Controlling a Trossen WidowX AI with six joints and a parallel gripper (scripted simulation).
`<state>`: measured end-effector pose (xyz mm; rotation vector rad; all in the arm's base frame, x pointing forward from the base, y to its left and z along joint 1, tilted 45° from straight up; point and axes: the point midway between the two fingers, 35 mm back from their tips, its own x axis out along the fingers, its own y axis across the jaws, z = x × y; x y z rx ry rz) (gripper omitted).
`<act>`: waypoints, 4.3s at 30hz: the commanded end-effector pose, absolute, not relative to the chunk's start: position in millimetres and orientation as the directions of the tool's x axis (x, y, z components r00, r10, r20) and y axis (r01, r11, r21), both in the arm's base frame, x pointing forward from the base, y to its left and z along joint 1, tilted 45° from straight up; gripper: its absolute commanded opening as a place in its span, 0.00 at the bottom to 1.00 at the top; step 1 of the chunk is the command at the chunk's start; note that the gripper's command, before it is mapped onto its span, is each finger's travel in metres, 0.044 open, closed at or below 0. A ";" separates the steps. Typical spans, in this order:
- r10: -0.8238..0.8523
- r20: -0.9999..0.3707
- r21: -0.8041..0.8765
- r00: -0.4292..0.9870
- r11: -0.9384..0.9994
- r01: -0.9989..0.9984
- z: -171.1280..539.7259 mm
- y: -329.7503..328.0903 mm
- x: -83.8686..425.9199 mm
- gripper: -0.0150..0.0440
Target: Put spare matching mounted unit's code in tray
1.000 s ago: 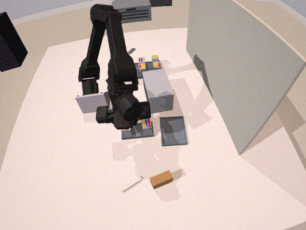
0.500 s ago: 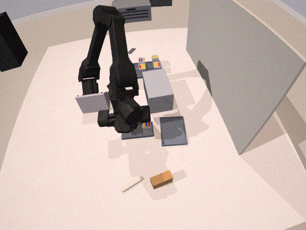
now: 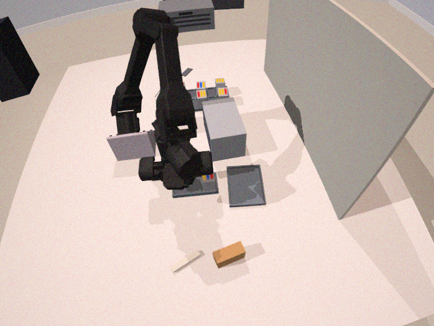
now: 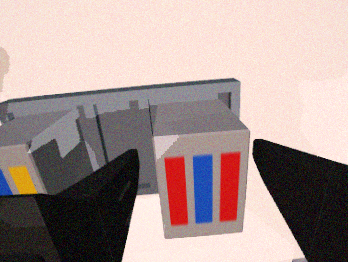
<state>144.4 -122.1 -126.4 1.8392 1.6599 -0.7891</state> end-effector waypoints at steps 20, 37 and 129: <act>0.686 -0.723 0.004 0.076 -0.106 0.994 -127.3 -120.7 144.7 0.76; 0.686 -0.723 0.004 0.076 -0.106 0.994 -127.3 -120.7 144.7 0.76; 0.660 -0.747 0.025 0.087 -0.102 0.994 -20.8 -257.7 242.9 0.25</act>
